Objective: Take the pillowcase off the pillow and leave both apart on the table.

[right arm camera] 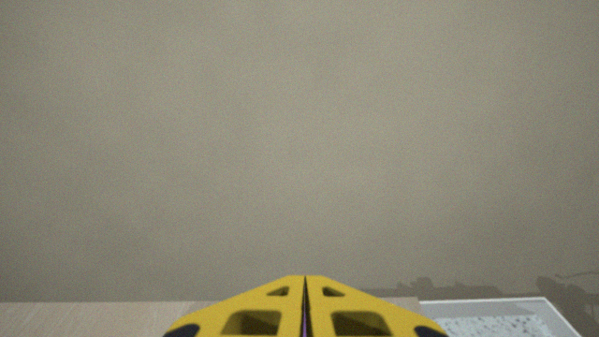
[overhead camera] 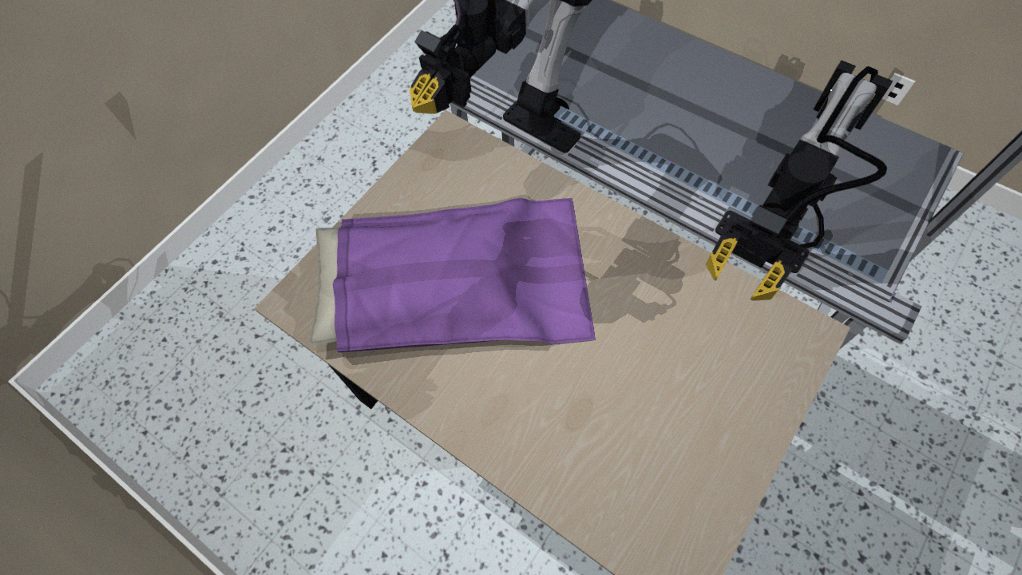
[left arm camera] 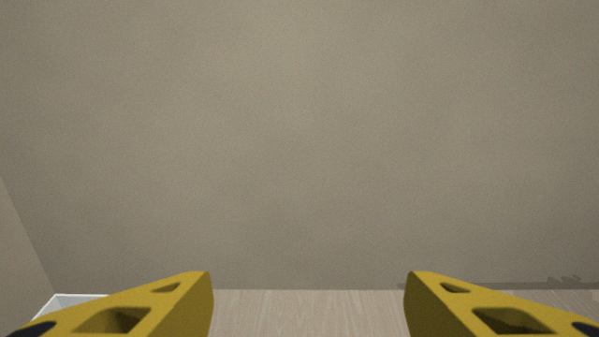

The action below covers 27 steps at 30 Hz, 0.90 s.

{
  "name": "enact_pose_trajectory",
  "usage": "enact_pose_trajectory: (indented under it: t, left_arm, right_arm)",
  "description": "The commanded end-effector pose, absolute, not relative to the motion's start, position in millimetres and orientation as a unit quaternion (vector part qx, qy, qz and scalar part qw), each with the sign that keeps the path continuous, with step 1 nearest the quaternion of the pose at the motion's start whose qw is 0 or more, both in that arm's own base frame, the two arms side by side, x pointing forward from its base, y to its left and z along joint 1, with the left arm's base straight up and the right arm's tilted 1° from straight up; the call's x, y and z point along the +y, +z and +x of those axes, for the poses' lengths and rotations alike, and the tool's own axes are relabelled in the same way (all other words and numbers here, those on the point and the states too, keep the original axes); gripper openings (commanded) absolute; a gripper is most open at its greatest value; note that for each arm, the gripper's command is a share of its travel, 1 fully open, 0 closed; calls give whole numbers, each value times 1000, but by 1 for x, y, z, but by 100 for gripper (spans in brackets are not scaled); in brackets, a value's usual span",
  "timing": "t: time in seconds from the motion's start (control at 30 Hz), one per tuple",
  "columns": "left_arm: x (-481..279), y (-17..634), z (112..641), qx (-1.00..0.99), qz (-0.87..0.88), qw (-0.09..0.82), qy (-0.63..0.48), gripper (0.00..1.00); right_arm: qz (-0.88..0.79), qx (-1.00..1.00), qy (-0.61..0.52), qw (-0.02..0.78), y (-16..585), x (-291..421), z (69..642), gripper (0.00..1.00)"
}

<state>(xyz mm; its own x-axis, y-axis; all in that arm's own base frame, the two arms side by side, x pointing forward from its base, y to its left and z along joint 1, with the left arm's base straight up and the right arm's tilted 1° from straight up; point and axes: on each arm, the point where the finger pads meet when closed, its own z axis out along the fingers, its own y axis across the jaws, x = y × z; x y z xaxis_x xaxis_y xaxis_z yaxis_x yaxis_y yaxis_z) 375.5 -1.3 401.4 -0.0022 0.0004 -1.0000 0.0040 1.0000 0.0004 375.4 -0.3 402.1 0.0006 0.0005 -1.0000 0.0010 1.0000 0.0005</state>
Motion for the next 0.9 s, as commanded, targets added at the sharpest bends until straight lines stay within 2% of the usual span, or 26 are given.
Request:
enact_pose_trajectory:
  t: [0.0,0.7,0.87]
  left_arm:
    - [0,418,368,696,1,718,0,60]
    - [0,418,368,696,-1,718,-2,60]
    - [-14,394,379,729,-3,683,-38,60]
  right_arm:
    - [-11,720,4,694,389,5,378,3]
    - [-11,716,4,698,395,5,378,3]
    - [-11,716,4,698,395,5,378,3]
